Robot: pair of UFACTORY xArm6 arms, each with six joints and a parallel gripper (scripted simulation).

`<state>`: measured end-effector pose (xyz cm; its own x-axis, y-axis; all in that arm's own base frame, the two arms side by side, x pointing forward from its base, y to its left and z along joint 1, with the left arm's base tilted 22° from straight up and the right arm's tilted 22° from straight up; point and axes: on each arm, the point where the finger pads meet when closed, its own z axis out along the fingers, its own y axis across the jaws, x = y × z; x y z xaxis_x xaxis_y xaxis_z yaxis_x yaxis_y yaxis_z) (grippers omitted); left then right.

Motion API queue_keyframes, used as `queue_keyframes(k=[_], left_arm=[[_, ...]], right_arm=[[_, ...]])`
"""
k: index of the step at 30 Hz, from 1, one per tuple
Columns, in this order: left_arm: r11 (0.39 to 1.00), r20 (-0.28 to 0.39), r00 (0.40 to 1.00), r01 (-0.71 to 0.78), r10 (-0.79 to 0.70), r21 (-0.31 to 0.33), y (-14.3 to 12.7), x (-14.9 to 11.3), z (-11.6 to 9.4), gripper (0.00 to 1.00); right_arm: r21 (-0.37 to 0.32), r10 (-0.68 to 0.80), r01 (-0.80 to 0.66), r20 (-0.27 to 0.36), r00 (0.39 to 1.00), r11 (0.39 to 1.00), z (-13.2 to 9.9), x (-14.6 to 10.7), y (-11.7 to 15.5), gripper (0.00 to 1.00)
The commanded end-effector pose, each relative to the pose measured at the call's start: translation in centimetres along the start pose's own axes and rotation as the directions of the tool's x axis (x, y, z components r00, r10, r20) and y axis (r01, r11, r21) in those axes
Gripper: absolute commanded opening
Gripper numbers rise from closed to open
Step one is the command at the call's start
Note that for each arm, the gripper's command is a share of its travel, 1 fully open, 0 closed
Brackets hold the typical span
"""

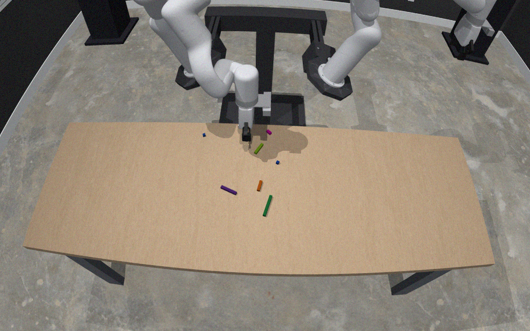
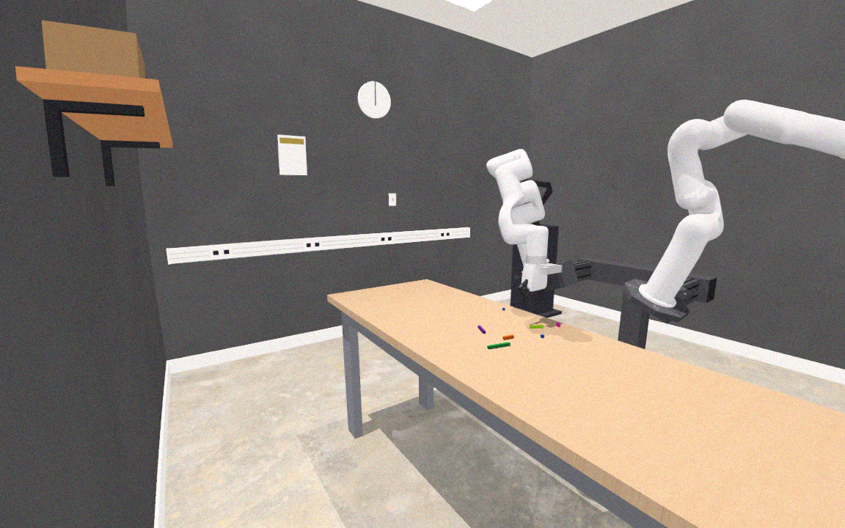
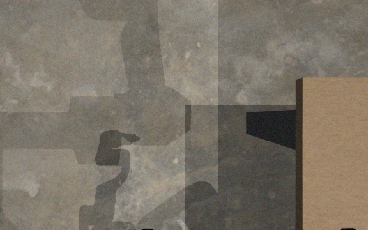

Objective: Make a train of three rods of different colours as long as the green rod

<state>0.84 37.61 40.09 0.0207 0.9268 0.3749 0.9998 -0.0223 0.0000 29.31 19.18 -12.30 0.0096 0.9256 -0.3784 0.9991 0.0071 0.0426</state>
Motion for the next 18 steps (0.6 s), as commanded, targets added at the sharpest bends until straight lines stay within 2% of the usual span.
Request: queue_keyframes(k=[1, 18], left_arm=[[1.0, -0.005, 1.0, 0.0, 0.0, 0.0, 0.0, 0.11, -0.19, 1.0], [1.0, -0.005, 1.0, 0.0, 0.0, 0.0, 0.0, 0.11, -0.19, 1.0]], right_arm=[[-0.003, 0.001, -0.001, -0.003, 1.0, 1.0, -0.14, 0.11, 0.14, 1.0], [-0.003, -0.004, 0.004, -0.003, 1.0, 1.0, -0.14, 0.13, 0.17, 1.0]])
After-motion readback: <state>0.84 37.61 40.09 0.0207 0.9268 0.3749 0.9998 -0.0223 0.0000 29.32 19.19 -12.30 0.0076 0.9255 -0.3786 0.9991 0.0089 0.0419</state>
